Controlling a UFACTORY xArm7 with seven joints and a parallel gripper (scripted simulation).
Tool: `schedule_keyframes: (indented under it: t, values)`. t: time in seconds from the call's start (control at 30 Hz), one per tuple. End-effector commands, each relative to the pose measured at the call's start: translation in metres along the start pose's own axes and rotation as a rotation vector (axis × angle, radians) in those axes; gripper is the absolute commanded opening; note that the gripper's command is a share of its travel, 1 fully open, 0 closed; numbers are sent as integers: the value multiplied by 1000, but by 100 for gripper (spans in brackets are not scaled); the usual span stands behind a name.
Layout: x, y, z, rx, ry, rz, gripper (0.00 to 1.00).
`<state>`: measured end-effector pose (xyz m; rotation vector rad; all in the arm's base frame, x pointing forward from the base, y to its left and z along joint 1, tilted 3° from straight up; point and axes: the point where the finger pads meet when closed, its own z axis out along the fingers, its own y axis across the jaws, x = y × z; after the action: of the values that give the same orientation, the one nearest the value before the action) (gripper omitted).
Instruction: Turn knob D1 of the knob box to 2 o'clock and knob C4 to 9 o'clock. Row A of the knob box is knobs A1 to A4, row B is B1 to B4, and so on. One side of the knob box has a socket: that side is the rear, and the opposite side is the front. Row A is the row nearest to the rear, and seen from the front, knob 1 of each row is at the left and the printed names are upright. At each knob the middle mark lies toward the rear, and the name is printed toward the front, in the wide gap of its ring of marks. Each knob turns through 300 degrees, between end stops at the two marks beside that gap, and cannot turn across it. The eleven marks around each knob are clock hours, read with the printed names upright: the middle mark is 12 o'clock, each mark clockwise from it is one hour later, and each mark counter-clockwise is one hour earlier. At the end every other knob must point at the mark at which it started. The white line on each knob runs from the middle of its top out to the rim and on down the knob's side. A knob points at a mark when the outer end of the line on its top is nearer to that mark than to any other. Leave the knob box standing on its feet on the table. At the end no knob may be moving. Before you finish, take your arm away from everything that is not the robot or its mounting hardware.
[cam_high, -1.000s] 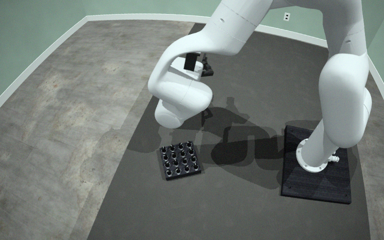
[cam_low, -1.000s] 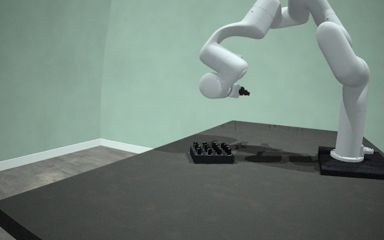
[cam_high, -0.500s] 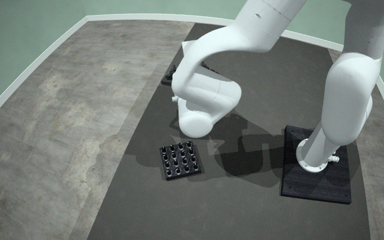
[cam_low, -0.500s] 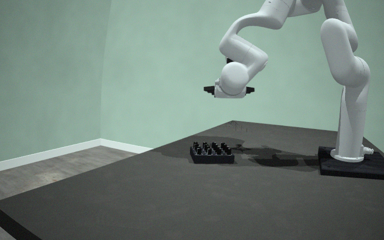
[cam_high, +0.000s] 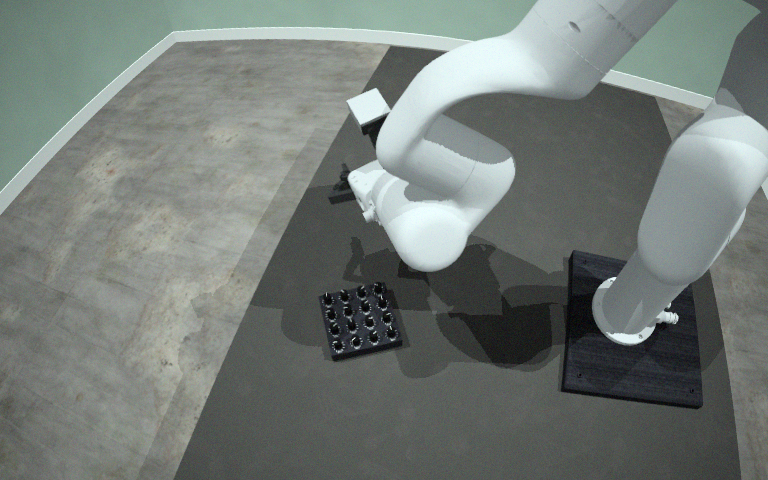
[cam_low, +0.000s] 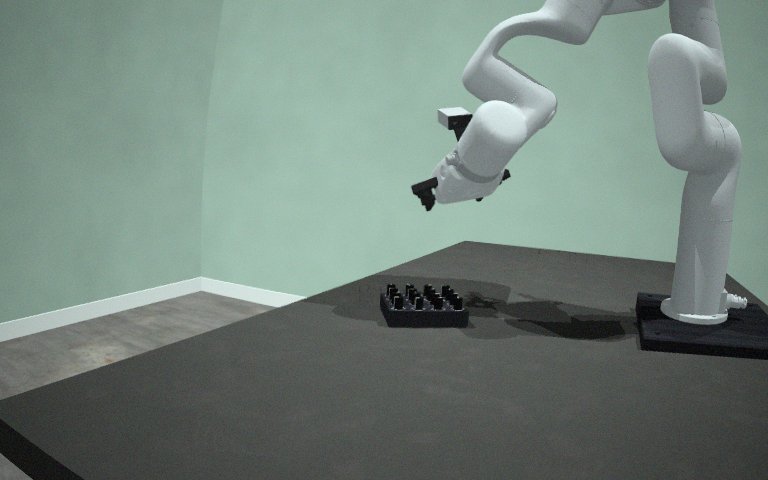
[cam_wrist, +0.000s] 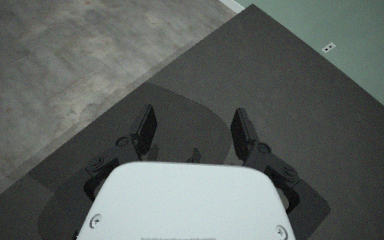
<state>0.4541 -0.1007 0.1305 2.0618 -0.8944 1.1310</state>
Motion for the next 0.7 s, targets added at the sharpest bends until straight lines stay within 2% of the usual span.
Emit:
schedule_keyframes:
  t: [0.0, 0.07, 0.17, 0.33, 0.4, 0.43, 0.47, 0.53, 0.57, 0.63, 0.67]
  values:
    - [-9, -10, -11, 88, -77, -94, 100]
    - [-11, -11, -13, 102, -87, -109, 100]
    - [-20, -19, -23, 170, -140, -187, 100]
    - [-30, -27, -34, 245, -209, -281, 100]
    - [-30, -27, -34, 245, -209, -281, 100]
    - [-35, -32, -40, 288, -242, -328, 100]
    - [-38, -34, -42, 309, -256, -350, 100]
    - [-39, -34, -43, 312, -258, -353, 100]
    - [-43, -39, -48, 353, -284, -395, 100]
    - [-43, -40, -49, 356, -285, -398, 100]
    - [-47, -41, -52, 374, -310, -428, 100]
